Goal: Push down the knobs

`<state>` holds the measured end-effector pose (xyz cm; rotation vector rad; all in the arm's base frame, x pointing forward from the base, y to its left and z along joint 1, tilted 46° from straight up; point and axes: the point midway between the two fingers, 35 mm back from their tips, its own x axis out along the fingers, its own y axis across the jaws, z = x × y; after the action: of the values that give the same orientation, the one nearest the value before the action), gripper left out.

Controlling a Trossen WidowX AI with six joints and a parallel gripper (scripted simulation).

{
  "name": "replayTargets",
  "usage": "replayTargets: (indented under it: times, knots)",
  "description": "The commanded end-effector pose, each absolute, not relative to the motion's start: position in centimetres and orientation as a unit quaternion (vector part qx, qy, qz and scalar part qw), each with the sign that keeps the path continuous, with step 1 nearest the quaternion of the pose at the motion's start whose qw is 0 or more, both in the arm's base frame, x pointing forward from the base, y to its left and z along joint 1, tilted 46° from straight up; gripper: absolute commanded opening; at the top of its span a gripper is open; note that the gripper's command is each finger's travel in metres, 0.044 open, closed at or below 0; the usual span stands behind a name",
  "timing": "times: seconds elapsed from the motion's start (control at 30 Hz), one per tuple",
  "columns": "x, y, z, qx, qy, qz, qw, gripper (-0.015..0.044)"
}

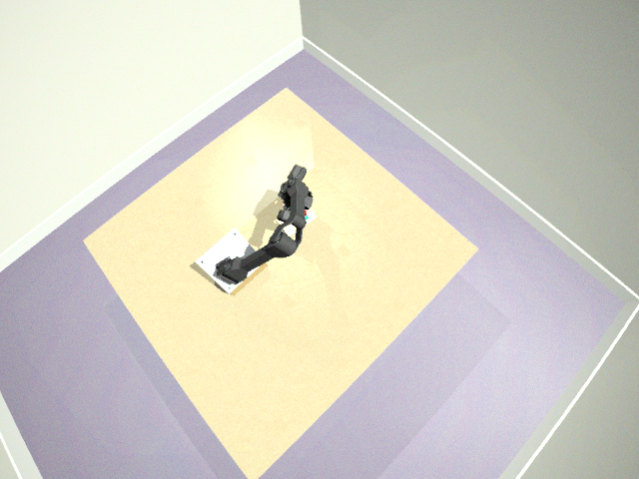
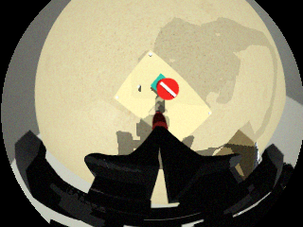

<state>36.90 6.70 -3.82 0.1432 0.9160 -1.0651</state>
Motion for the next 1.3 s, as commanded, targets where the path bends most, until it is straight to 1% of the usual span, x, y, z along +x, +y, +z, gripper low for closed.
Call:
replayTargets:
  times: [0.0,1.27]
  knots:
    - [37.12,6.06,-4.15,0.068,0.419,-0.495,0.758,0.0]
    - [37.21,5.66,-4.55,0.068,0.419,-0.495,0.758,0.0]
